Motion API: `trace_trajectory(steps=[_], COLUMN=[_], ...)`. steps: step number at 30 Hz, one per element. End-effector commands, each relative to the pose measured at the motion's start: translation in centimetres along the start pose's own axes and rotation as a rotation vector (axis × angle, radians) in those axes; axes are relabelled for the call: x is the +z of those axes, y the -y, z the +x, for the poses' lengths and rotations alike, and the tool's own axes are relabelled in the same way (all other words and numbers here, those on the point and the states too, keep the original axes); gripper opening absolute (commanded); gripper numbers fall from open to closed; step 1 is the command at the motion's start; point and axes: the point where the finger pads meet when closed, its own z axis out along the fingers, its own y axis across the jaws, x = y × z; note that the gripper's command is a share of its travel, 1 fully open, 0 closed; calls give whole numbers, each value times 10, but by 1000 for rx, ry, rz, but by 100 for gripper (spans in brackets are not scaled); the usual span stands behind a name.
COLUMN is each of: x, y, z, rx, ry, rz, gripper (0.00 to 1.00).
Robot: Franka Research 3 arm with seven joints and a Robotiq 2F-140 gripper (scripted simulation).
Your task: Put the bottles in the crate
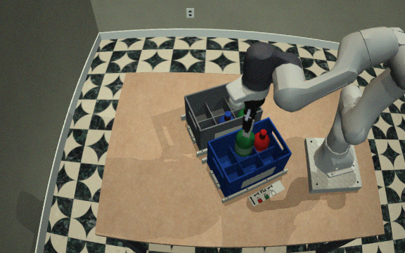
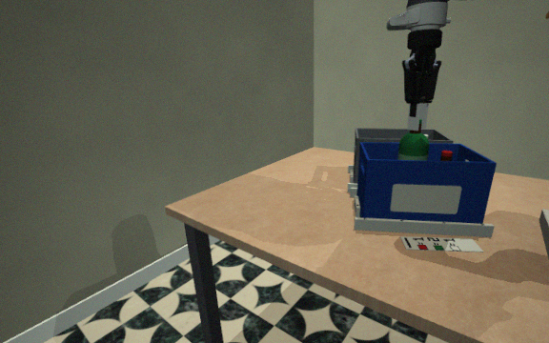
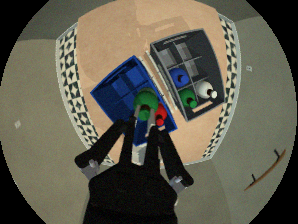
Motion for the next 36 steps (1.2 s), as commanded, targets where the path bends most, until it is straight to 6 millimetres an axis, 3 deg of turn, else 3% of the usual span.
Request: trace_trajectory(steps=[1, 36], x=[0, 31], y=[1, 1], z=[5, 6], rx=[3, 3], ry=[-16, -16], rz=[2, 2], gripper=[0, 0])
